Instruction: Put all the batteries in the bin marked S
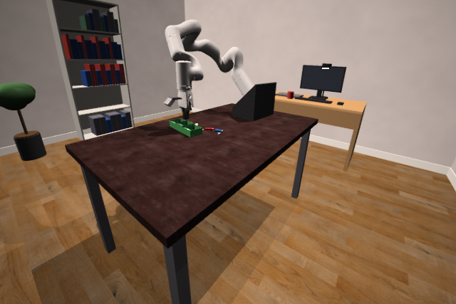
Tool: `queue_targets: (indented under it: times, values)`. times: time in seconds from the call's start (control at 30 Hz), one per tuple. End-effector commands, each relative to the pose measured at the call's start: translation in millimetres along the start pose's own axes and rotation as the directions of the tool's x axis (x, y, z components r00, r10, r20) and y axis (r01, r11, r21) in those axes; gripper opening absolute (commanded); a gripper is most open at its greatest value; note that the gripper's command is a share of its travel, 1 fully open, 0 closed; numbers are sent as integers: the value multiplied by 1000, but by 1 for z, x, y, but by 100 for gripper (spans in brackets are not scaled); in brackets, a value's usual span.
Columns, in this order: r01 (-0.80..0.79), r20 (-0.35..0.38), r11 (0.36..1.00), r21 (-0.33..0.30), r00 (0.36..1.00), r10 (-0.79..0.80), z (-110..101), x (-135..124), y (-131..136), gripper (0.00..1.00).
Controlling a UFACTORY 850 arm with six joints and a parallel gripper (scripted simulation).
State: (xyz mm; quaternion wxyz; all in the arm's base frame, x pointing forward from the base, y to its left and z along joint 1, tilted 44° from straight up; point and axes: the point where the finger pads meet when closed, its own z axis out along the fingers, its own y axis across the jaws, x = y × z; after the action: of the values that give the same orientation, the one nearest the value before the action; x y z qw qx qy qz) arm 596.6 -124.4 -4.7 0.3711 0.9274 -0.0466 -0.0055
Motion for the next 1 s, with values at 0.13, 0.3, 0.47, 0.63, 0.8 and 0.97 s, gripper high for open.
queue_targets:
  times: [0.13, 0.3, 0.47, 0.63, 0.8, 0.97]
  values:
    - [0, -1, 1000, 0, 1000, 0, -3, 2, -15, 7]
    - [0, -1, 1000, 0, 1000, 0, -3, 5, -40, 7]
    - [0, -1, 1000, 0, 1000, 0, -3, 8, -65, 7]
    - [0, -1, 1000, 0, 1000, 0, -3, 9, -79, 7]
    - [0, -1, 1000, 0, 1000, 0, -3, 10, -84, 7]
    - [0, -1, 1000, 0, 1000, 0, 3, 10, -84, 7]
